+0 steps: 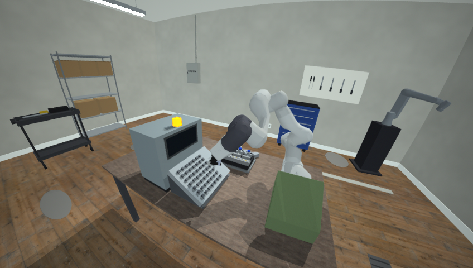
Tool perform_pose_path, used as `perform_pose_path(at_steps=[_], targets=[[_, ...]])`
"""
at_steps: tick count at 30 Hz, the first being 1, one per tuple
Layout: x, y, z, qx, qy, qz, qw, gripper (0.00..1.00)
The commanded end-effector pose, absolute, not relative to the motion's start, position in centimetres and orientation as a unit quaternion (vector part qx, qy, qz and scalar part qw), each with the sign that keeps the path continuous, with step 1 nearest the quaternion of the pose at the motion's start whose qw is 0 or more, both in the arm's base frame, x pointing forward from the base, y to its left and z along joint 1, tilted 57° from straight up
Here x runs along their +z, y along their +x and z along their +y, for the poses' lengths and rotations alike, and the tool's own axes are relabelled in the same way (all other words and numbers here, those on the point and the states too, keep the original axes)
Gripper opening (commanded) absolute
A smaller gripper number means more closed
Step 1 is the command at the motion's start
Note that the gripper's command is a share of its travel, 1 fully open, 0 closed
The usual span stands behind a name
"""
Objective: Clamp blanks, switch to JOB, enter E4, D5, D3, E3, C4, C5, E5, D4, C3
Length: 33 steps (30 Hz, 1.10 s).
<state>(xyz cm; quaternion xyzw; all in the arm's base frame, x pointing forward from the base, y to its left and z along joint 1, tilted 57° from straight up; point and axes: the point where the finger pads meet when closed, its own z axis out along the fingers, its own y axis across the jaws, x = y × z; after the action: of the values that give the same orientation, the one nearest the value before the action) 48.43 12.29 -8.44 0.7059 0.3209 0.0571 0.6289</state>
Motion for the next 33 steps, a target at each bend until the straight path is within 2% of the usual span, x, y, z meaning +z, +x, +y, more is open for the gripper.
perform_pose_path(at_steps=[1,14,25,33], targets=[[-9.0,48.8,12.9,-0.004,0.68,0.409,0.609,0.0],[-11.9,51.8,7.8,-0.106,0.616,0.558,0.546,0.0],[-12.2,52.1,7.3,-0.175,0.555,0.642,0.5,0.0],[-12.7,52.6,6.4,-0.176,0.553,0.643,0.499,0.0]])
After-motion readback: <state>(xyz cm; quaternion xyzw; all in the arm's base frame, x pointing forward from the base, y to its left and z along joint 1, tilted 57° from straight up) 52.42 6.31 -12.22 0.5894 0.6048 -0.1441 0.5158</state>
